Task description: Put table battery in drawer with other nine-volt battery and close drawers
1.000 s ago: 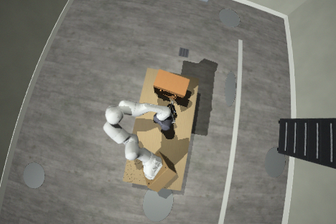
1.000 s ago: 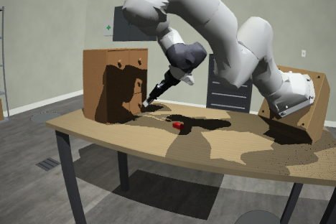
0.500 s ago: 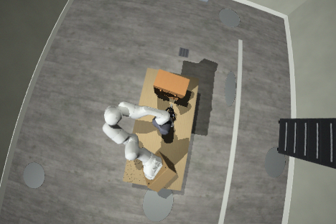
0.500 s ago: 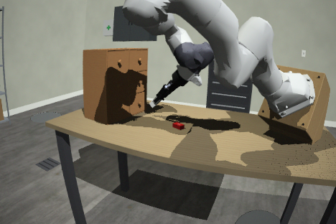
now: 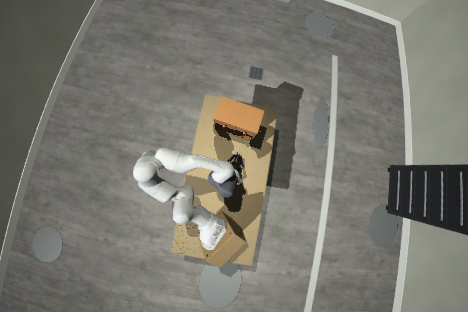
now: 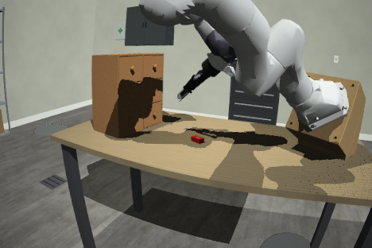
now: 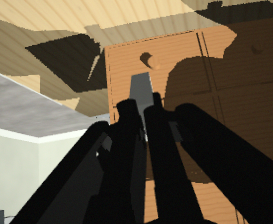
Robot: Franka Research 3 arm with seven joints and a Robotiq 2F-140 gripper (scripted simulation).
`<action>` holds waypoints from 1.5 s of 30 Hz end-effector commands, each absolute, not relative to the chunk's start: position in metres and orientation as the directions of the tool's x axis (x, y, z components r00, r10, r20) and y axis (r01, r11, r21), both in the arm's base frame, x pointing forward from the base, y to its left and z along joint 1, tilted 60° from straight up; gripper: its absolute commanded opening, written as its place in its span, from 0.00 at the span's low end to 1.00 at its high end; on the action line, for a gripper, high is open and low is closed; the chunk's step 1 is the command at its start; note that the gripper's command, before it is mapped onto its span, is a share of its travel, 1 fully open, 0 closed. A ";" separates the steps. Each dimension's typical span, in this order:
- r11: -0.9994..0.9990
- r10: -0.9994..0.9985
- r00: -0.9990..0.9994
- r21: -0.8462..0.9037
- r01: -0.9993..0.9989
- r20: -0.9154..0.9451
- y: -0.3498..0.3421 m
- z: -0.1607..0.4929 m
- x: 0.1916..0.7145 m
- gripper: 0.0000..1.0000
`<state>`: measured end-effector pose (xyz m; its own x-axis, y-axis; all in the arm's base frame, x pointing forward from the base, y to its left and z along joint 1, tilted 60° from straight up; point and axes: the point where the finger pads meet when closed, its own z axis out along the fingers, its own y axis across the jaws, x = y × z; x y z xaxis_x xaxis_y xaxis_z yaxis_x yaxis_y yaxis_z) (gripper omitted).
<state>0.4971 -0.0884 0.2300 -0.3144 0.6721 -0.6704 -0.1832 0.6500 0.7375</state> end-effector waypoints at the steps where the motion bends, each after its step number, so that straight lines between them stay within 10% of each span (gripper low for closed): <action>1: 0.617 0.685 -0.337 0.761 -0.202 -0.645 -0.082 0.236 0.489 0.00; 45: 0.617 0.244 -0.870 0.761 -0.202 -0.429 -0.133 0.245 0.365 0.00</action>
